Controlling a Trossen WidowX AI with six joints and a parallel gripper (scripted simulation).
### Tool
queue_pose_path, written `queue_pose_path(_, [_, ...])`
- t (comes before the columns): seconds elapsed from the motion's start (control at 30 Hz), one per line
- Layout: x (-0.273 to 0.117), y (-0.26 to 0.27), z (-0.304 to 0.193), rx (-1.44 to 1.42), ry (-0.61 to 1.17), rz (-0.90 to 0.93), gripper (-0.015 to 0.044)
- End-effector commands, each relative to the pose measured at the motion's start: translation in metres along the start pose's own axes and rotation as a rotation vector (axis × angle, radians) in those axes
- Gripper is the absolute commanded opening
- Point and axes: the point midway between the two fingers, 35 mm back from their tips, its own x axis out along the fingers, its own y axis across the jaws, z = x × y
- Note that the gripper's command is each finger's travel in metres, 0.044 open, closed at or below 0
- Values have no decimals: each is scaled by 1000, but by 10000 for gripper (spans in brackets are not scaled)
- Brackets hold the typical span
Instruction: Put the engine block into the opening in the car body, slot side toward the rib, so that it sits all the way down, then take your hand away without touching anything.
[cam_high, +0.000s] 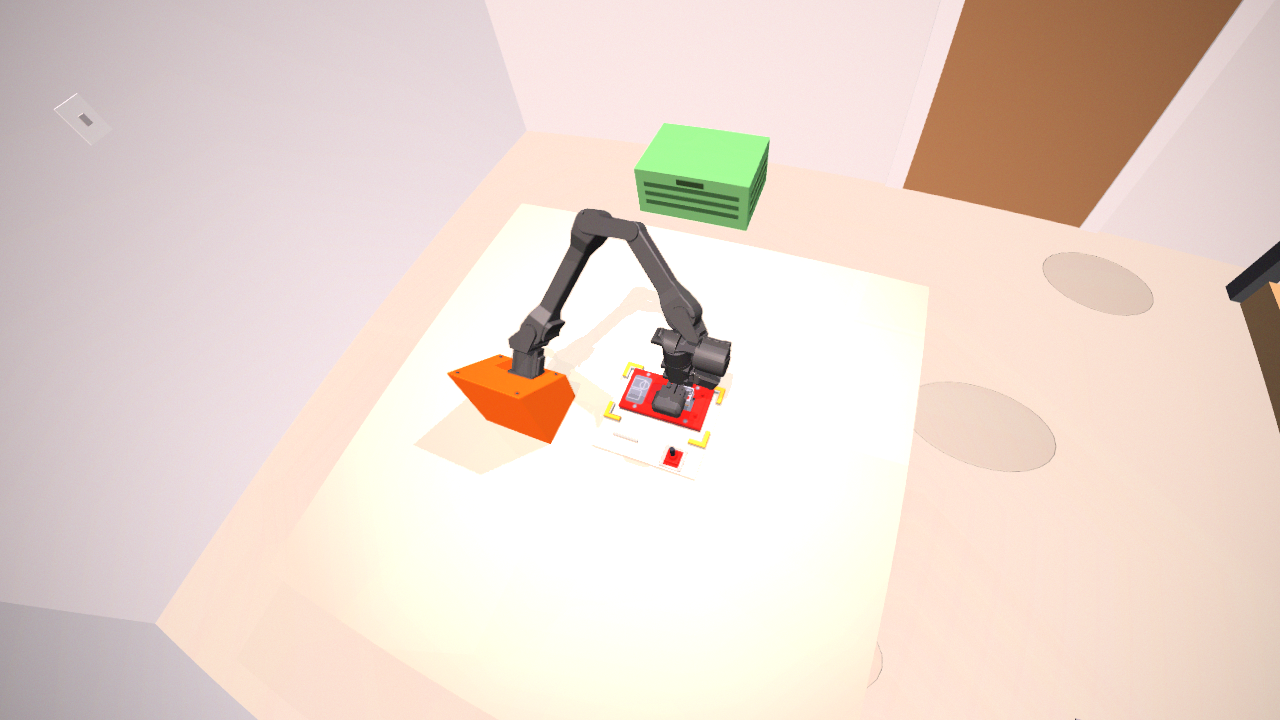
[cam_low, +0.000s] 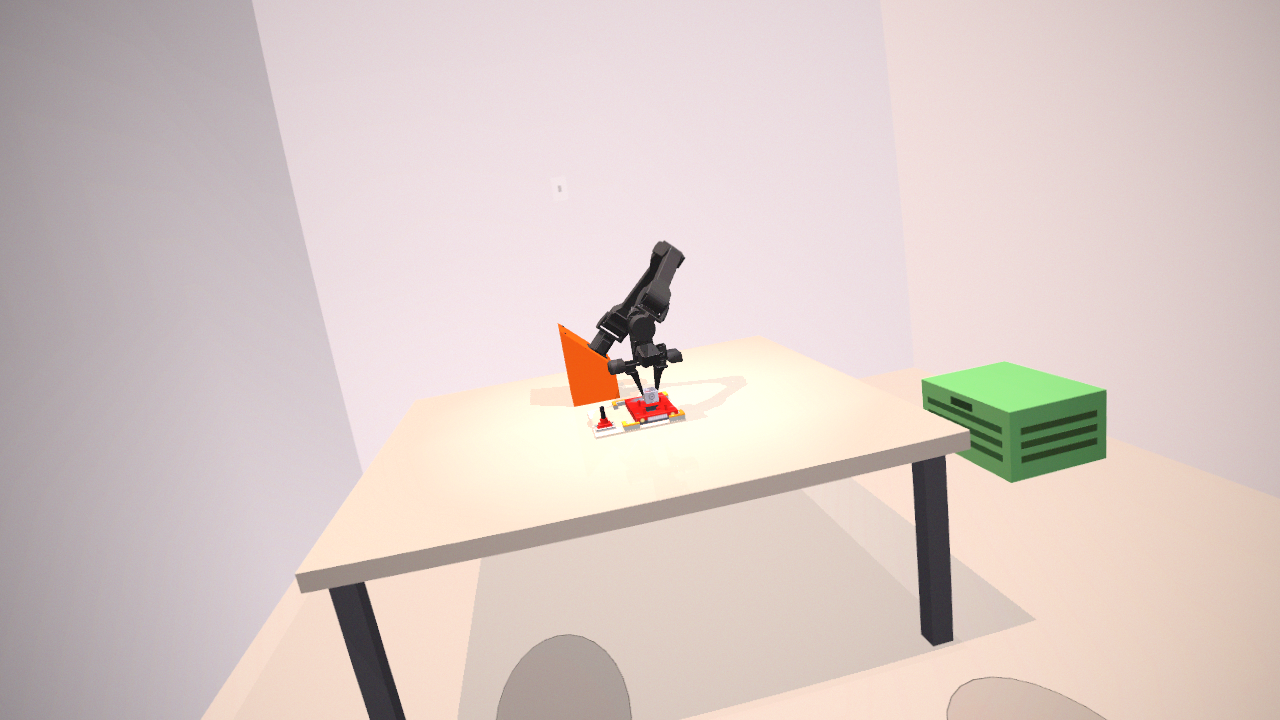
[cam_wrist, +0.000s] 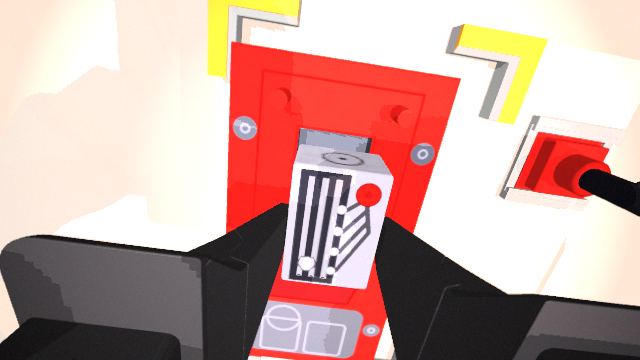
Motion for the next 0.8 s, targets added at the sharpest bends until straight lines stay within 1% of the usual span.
queue_pose_path(0.0, [0,1,1,0,-3,3,158])
queue_pose_path(0.17, [1,1,1,34,-3,3,158])
queue_pose_path(0.77, [4,2,1,4,-3,3,158])
